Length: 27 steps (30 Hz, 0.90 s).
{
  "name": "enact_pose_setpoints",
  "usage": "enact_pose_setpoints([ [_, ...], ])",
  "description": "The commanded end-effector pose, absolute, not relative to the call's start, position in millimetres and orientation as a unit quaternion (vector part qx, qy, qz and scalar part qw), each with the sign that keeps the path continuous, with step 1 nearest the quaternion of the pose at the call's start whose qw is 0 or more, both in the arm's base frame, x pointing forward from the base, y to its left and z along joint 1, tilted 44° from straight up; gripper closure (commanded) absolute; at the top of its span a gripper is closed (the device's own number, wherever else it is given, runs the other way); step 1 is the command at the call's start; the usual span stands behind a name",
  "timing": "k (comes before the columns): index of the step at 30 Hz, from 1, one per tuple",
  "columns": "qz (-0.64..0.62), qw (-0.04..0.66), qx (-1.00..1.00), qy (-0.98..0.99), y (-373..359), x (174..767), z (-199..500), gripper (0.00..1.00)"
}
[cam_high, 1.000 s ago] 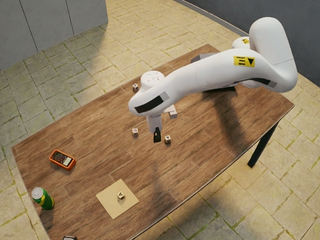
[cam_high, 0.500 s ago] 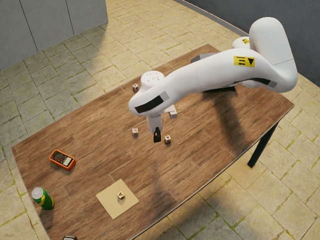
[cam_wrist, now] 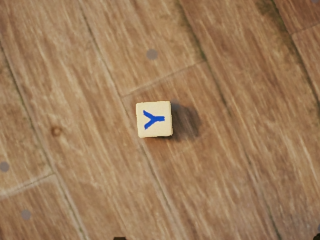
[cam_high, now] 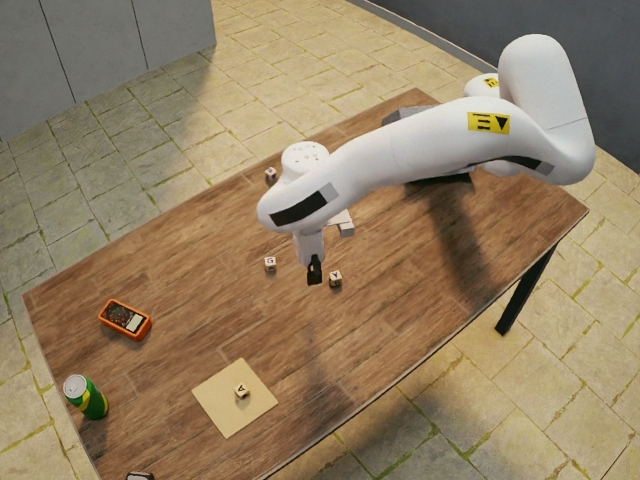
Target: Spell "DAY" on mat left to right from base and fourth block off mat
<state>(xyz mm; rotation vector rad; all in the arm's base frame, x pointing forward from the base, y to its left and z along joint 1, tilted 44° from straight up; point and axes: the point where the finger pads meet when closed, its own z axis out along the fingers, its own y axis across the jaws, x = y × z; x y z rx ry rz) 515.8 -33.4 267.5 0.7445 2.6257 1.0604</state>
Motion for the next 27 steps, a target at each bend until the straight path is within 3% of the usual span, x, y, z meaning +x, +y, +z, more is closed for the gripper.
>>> enact_pose_setpoints([
  [1,0.360,0.107,0.253,0.892,-34,516,268,0.00],
  [8,0.360,0.107,0.253,0.892,-35,517,268,0.00],
  [19,0.360,0.108,0.253,0.891,-131,594,230,0.00],
  [27,0.360,0.107,0.253,0.892,-160,610,214,0.00],
])
